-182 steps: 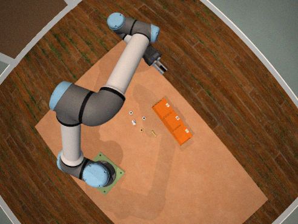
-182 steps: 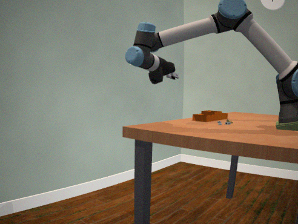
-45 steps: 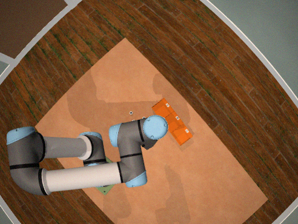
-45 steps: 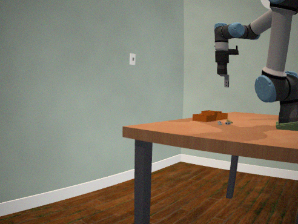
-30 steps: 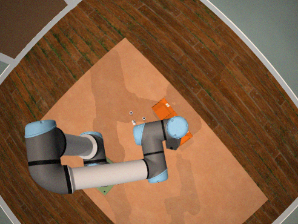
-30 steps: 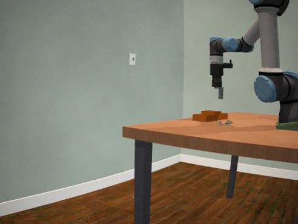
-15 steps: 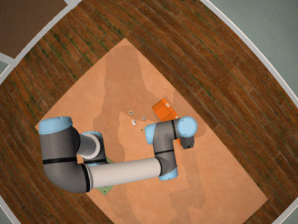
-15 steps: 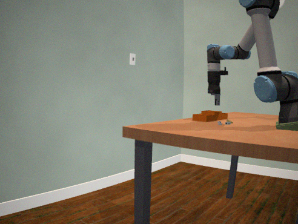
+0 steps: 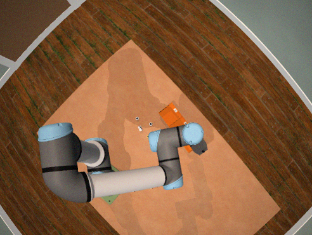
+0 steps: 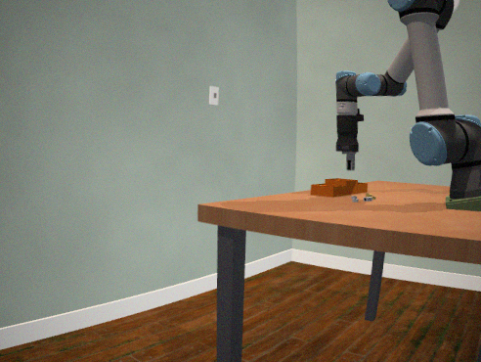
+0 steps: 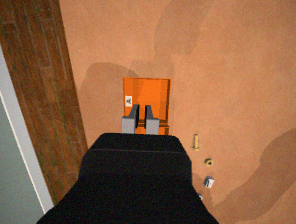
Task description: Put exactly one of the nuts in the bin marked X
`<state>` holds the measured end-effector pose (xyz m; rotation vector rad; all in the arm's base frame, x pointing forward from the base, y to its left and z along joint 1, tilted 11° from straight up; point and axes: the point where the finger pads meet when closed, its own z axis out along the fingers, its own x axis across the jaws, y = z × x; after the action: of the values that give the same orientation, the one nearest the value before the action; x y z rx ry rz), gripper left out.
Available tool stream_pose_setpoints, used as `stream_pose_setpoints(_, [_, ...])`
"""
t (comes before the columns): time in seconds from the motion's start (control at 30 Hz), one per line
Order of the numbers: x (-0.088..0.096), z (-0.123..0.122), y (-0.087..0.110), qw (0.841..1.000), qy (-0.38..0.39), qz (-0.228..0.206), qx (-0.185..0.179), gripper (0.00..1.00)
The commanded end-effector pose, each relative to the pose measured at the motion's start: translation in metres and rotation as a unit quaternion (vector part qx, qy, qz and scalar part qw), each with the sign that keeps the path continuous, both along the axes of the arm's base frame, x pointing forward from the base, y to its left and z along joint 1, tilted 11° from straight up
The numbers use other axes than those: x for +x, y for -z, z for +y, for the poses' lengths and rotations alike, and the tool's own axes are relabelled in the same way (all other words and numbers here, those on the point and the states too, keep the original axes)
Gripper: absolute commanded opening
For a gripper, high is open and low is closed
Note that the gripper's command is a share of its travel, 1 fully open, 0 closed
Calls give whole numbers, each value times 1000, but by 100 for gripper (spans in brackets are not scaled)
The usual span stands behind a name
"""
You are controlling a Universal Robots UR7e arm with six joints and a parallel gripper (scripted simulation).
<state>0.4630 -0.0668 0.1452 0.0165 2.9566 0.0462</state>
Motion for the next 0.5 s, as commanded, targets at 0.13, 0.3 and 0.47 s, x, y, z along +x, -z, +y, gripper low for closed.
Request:
stream_pose_setpoints(0.13, [0,0,-1,991,-134,-6,-25,31])
stream_pose_setpoints(0.3, [0,0,-1,979,-199,-8,-39,31])
stream_pose_setpoints(0.47, [0,0,-1,963,-265,-10,-53,31])
